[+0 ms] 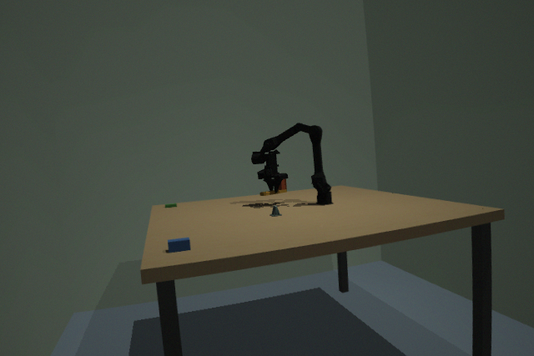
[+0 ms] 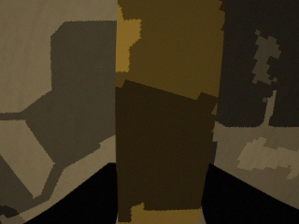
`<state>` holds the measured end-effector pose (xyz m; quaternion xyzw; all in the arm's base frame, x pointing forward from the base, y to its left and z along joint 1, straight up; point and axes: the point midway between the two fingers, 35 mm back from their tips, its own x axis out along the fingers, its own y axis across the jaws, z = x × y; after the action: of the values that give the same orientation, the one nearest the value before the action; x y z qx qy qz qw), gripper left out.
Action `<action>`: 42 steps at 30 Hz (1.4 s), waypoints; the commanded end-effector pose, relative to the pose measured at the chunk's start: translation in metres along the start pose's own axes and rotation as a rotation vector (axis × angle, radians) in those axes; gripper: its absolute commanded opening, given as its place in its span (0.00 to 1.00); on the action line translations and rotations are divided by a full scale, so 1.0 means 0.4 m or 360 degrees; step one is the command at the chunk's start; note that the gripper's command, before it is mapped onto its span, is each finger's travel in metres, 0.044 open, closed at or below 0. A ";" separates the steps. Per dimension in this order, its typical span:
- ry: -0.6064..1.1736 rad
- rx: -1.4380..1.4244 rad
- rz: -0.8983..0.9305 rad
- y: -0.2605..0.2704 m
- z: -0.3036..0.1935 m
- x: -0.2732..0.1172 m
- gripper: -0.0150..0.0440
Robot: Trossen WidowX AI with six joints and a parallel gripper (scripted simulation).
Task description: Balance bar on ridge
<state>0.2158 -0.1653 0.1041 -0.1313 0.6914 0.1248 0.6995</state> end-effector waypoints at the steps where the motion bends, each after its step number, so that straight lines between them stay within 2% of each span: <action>1: -0.0004 -0.0004 -0.0011 0.000 -0.001 -0.036 0.25; 12: -0.0003 -0.0001 -0.0012 0.007 0.001 -0.085 0.25; 42: -0.0015 0.0155 -0.0006 0.105 0.220 -0.096 0.25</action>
<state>0.2750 -0.1036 0.1409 -0.1011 0.6927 0.0965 0.7075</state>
